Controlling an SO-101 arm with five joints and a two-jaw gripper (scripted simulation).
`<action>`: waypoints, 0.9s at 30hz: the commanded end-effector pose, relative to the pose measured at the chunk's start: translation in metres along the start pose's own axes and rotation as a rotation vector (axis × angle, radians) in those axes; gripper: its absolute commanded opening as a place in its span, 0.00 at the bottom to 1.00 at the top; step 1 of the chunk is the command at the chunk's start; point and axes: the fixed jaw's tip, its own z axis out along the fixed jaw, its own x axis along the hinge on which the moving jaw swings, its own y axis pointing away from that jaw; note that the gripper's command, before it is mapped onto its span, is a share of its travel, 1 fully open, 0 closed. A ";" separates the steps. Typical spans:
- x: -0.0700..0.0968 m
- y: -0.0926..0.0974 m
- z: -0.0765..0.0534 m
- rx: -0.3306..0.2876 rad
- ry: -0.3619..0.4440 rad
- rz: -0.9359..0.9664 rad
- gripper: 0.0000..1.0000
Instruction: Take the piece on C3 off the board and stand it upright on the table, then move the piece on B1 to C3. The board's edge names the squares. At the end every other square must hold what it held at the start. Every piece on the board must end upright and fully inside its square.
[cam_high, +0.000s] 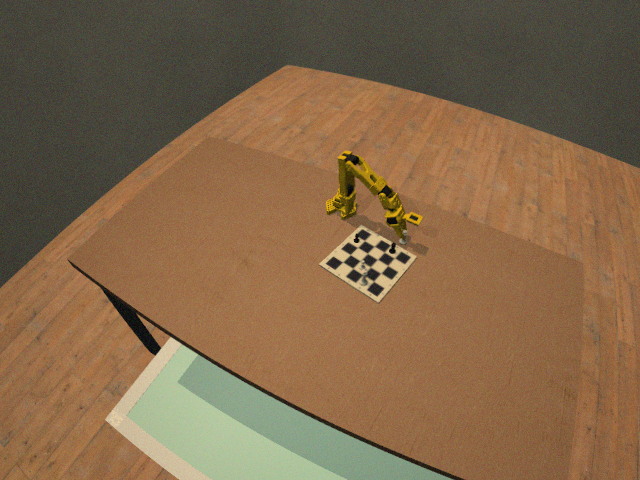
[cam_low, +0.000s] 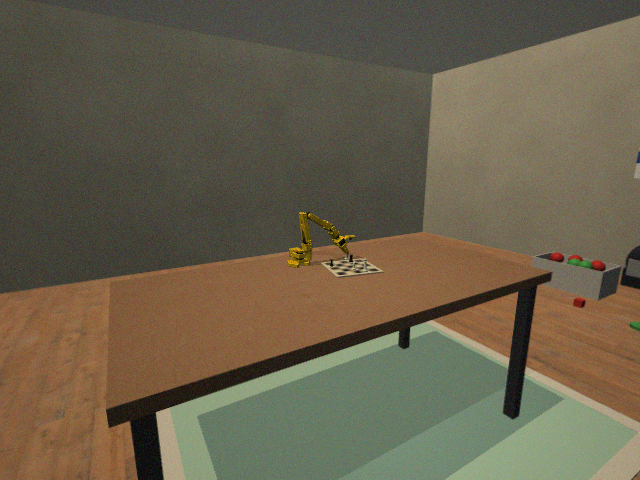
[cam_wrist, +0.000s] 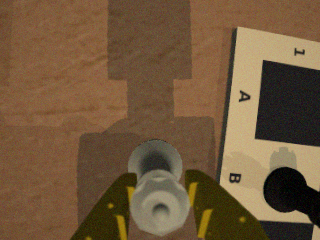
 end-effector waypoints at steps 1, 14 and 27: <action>0.006 0.003 0.000 -0.006 0.022 -0.003 0.11; 0.006 0.005 0.000 -0.011 0.022 -0.002 0.12; 0.006 0.008 0.000 -0.017 0.022 -0.002 0.12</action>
